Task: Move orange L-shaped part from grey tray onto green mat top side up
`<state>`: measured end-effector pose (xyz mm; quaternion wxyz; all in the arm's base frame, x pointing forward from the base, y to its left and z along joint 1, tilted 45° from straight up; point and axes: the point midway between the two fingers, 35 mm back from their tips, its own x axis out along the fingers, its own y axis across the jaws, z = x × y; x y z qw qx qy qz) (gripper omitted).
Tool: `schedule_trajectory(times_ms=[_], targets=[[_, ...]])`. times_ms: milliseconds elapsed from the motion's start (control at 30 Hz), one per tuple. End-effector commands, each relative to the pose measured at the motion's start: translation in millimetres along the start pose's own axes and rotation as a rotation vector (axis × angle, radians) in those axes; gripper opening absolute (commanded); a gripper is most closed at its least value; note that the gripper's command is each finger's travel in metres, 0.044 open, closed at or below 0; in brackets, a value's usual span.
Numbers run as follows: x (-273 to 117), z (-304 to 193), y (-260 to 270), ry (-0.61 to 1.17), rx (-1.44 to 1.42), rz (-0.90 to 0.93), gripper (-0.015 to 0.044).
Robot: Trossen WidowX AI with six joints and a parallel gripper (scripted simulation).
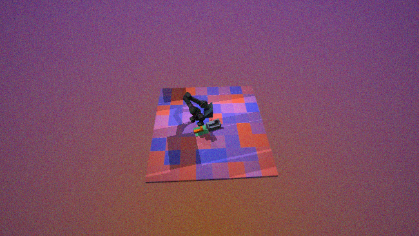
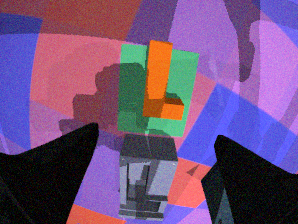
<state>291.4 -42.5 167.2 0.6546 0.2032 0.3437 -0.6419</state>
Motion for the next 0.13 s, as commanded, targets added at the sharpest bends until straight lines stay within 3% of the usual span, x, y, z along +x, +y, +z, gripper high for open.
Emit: schedule_trajectory(times_ms=[0,100], targets=[[0.8,-0.2,-0.4,-0.001,-0.004,-0.002,0.04],[0.8,-0.2,-0.4,-0.001,-0.004,-0.002,0.04]])
